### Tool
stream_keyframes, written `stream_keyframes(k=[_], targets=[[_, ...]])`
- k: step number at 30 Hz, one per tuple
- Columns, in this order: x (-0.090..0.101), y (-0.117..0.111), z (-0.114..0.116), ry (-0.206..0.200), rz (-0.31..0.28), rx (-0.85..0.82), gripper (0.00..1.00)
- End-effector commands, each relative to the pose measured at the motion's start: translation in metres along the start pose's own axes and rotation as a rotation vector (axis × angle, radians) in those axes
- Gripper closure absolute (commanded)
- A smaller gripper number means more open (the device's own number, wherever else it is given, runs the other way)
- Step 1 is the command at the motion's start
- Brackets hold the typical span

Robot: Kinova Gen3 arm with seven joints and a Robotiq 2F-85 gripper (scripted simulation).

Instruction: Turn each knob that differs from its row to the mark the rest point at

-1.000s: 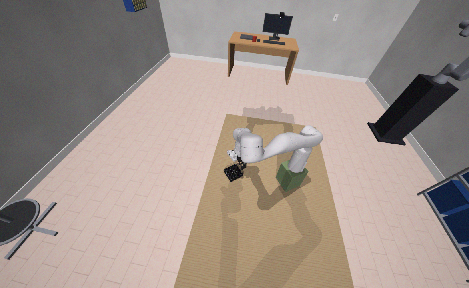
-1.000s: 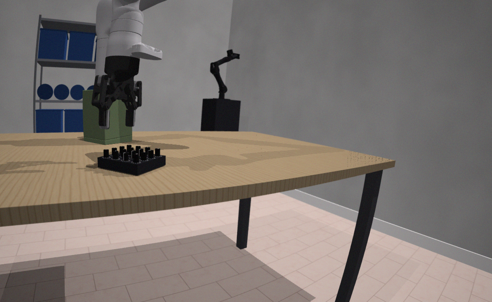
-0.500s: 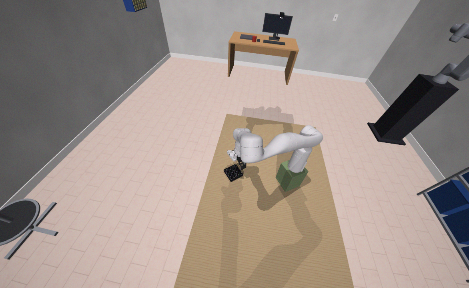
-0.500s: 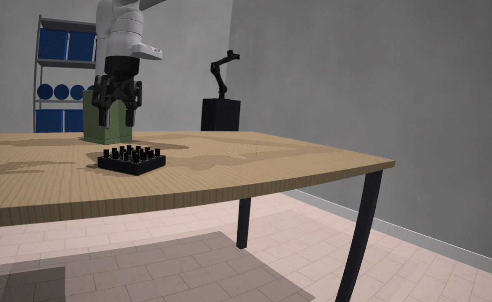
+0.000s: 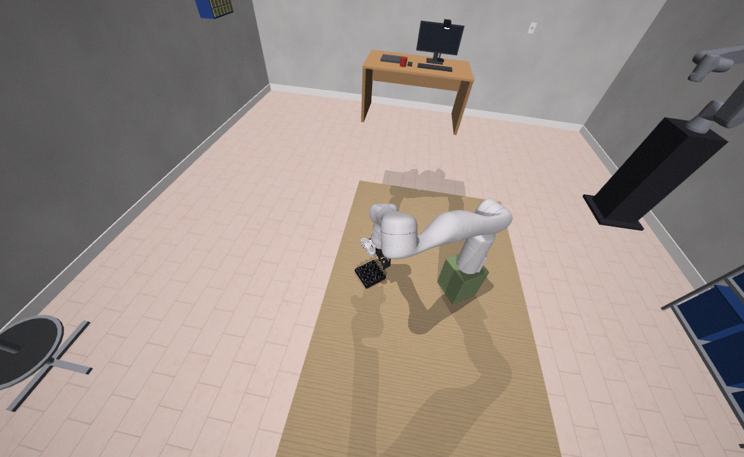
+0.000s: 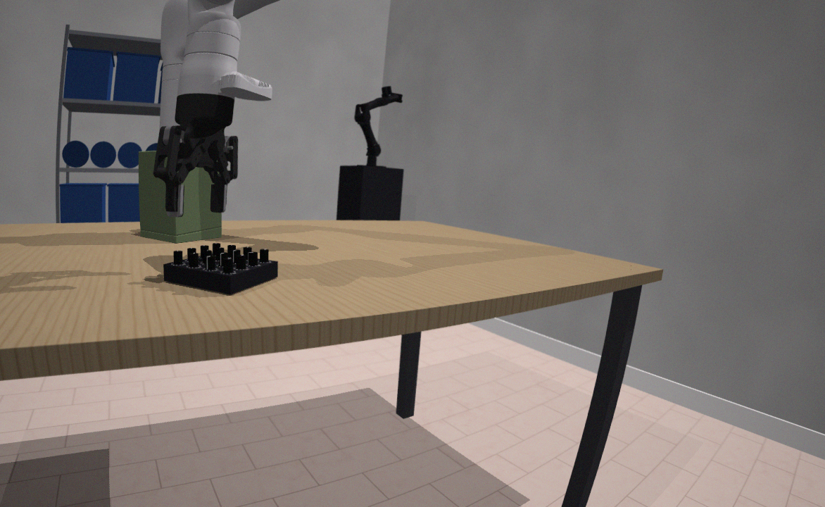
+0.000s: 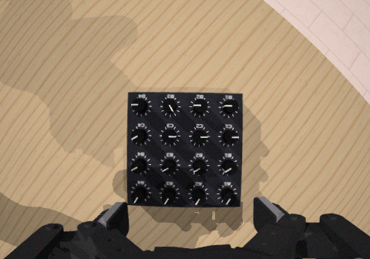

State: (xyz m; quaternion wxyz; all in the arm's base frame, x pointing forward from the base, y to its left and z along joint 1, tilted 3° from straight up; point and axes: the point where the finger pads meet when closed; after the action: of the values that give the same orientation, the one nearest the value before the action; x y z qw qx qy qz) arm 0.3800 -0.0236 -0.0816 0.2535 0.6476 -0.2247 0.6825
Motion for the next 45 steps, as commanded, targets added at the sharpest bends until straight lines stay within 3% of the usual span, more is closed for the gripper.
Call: stream_keyframes(k=[1,45], targets=[[0.0010,-0.0012,-0.0009,-0.002,0.008,-0.019,0.00],[0.0011,0.0037,-0.0022,-0.003,0.007,-0.021,0.00]])
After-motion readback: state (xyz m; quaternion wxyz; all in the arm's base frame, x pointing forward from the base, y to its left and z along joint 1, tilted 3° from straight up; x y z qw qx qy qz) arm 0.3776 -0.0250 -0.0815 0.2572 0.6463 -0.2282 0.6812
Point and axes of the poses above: the point where the finger pads meet when closed, its own x axis back along the fingers, its own z axis across the jaws, y = z × x, and after that the axes turned 8 degrees about x, right-handed
